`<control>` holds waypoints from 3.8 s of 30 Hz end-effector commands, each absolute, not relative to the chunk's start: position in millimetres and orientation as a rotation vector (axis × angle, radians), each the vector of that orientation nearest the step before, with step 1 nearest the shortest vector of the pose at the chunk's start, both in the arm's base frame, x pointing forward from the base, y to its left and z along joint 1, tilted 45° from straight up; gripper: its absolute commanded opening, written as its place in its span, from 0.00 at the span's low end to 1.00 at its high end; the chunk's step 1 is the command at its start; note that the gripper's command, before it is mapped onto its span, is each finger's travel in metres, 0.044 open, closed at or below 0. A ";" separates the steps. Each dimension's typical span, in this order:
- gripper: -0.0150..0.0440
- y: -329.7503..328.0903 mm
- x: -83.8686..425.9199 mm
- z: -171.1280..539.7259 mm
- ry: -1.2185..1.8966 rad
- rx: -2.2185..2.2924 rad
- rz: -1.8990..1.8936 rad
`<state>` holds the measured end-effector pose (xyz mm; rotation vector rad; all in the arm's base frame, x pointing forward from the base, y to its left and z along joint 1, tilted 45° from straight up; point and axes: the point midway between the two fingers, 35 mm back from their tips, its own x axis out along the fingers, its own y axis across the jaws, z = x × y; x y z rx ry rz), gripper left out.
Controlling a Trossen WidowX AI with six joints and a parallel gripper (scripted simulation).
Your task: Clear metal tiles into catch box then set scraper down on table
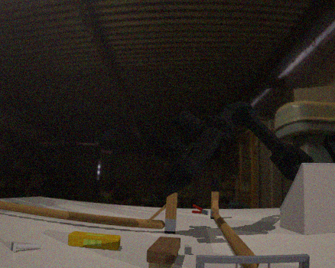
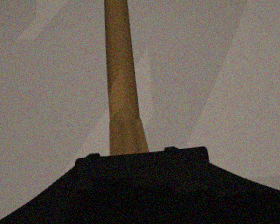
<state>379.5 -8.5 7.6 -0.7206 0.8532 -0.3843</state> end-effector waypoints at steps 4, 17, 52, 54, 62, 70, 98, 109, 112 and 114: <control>0.25 -6.9 390.4 10.9 0.841 -0.716 -0.380; 0.25 -6.9 403.7 11.4 0.840 -0.716 -0.380; 0.25 -5.5 437.0 12.5 0.838 -0.716 -0.381; 0.25 -5.4 439.1 12.6 0.838 -0.716 -0.381; 0.25 -5.0 447.5 13.1 0.838 -0.715 -0.381; 0.25 -4.8 455.9 13.6 0.837 -0.715 -0.381; 0.25 -4.5 485.1 15.0 0.836 -0.715 -0.382; 0.25 -4.8 496.6 15.5 0.835 -0.715 -0.382; 0.25 -4.9 499.7 15.6 0.835 -0.715 -0.382; 0.25 -5.0 501.7 15.7 0.835 -0.715 -0.382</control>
